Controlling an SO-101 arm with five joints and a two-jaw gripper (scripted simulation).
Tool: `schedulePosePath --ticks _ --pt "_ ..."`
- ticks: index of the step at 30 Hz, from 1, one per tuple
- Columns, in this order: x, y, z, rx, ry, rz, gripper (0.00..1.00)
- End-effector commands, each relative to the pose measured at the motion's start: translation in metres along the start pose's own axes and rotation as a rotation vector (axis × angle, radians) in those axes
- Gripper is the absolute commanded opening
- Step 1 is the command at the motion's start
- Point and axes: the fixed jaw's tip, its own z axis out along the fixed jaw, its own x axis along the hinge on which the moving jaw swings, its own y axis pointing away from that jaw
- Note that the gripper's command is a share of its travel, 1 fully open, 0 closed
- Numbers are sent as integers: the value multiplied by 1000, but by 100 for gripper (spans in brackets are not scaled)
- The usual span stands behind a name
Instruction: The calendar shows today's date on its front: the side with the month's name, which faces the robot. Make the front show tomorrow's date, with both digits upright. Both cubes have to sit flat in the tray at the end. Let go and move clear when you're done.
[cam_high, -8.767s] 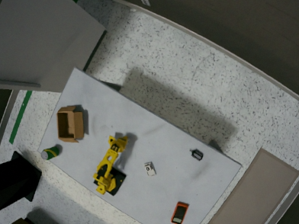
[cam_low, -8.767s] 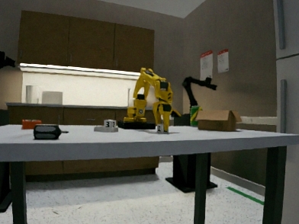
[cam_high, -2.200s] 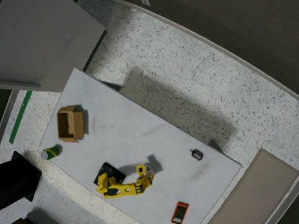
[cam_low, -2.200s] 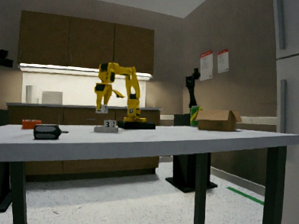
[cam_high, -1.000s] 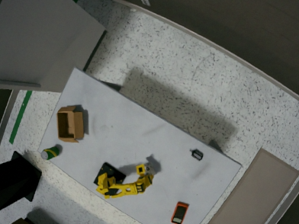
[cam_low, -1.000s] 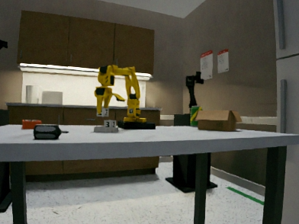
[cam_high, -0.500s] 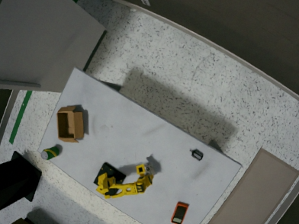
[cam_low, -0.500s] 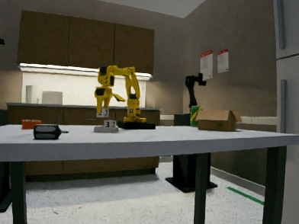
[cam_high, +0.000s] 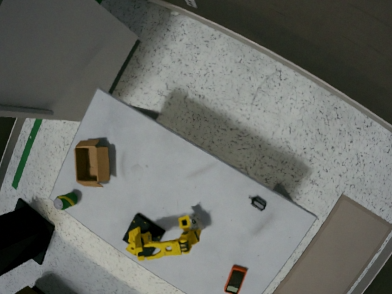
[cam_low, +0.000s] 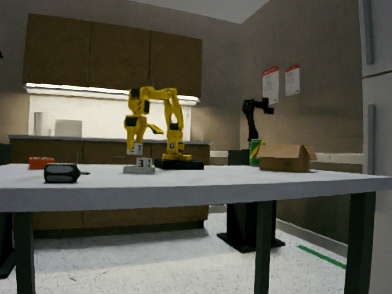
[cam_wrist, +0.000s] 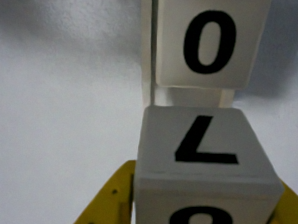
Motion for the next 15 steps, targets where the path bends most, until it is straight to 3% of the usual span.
schedulePosePath --ticks 1,15 --pt "1 0 3 -13 -4 -2 0" --pt "2 -2 3 -13 -4 -2 0"
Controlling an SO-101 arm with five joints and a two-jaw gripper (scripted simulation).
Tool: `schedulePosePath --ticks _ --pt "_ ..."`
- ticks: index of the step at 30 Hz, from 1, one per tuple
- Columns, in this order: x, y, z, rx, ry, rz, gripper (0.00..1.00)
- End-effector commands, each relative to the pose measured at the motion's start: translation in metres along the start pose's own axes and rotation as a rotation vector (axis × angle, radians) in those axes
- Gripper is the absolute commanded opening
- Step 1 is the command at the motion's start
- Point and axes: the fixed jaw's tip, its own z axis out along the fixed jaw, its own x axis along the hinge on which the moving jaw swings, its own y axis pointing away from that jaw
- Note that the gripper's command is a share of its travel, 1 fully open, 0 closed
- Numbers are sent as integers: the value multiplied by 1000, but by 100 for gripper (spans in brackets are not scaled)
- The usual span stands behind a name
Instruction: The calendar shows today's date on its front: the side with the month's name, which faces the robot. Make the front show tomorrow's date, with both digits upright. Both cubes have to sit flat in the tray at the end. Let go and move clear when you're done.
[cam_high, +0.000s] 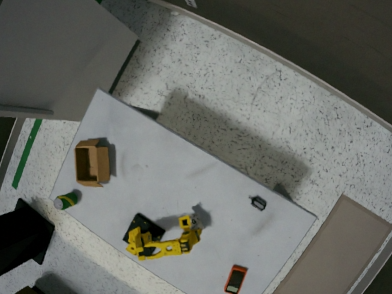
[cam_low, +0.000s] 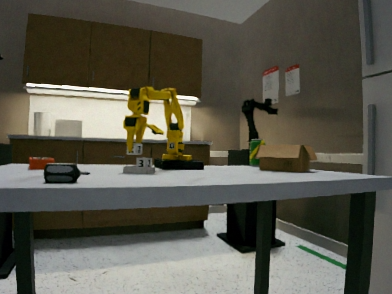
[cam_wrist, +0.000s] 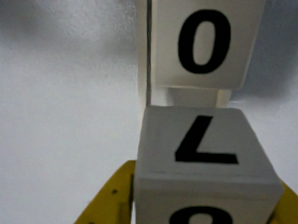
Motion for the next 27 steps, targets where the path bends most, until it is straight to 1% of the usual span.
schedulePosePath --ticks 1,8,17,27 --pt "1 0 2 -14 -4 -2 0" --pt "1 0 2 -14 -4 -2 0" --pt "1 0 8 -14 -4 -2 0" --pt "1 1 9 -14 -4 -2 0"
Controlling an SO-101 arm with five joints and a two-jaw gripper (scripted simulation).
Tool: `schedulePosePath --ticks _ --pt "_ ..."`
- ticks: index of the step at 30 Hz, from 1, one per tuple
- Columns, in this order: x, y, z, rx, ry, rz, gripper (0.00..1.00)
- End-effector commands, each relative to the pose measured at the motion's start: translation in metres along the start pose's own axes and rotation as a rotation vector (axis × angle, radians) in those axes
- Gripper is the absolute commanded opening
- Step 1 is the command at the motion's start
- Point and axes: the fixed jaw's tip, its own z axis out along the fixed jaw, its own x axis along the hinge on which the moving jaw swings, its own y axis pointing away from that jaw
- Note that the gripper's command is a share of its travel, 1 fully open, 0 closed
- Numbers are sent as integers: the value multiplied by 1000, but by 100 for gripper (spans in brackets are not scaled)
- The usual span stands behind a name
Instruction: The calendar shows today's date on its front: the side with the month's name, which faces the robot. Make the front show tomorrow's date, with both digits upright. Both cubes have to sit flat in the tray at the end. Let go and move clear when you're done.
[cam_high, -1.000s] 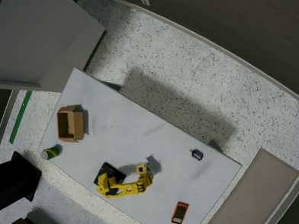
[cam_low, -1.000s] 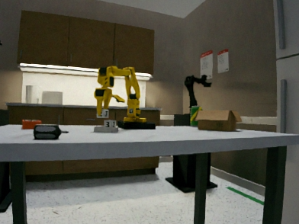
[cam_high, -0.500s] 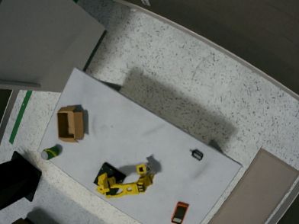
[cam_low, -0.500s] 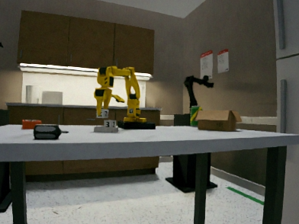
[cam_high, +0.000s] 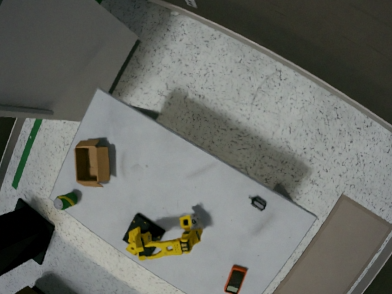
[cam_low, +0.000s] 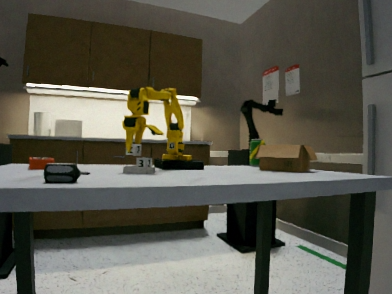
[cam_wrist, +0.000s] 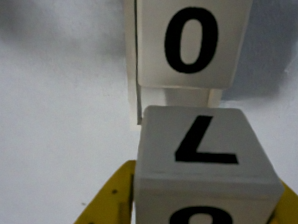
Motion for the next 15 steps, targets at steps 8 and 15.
schedulePosePath --ticks 8,15 --pt "0 7 12 -33 -7 -2 0" --pt "0 8 13 -33 -7 -2 0"
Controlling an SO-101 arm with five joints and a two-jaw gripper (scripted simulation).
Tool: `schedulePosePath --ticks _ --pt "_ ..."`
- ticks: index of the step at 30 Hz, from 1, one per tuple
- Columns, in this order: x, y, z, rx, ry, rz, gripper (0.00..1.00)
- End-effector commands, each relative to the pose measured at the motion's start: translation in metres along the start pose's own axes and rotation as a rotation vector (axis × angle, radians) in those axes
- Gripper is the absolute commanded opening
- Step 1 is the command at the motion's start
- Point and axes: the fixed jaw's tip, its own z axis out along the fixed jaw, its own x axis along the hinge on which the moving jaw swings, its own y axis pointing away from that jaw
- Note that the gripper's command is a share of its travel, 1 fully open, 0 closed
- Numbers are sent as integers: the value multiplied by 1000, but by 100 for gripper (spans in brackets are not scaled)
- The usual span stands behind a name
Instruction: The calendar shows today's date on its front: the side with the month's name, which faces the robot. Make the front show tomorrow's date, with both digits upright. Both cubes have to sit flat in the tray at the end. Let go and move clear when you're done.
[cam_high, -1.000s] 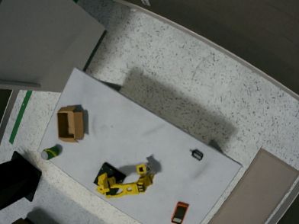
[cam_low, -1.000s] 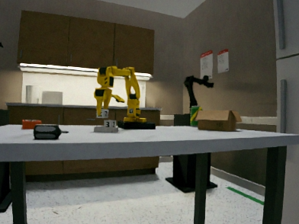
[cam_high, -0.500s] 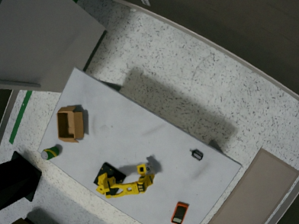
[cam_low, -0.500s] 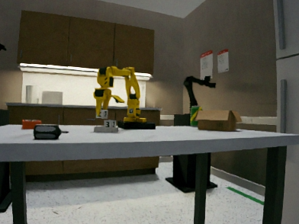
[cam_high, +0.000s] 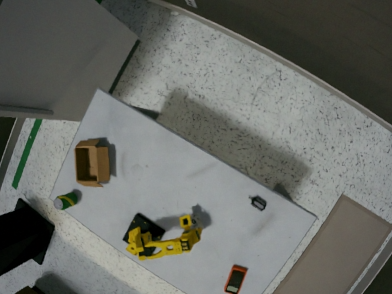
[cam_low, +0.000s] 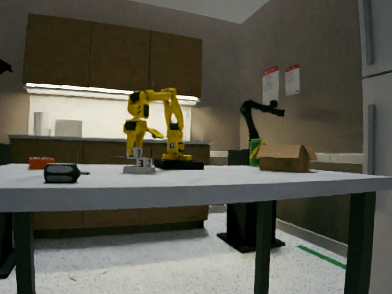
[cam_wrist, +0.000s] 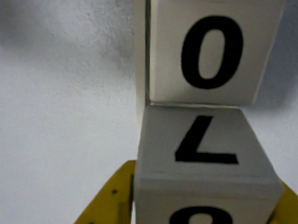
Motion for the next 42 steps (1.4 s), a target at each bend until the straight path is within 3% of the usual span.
schedulePosePath --ticks 1,42 --pt "0 3 4 -16 -4 -2 0" --pt "-1 4 20 -16 -4 -2 0"
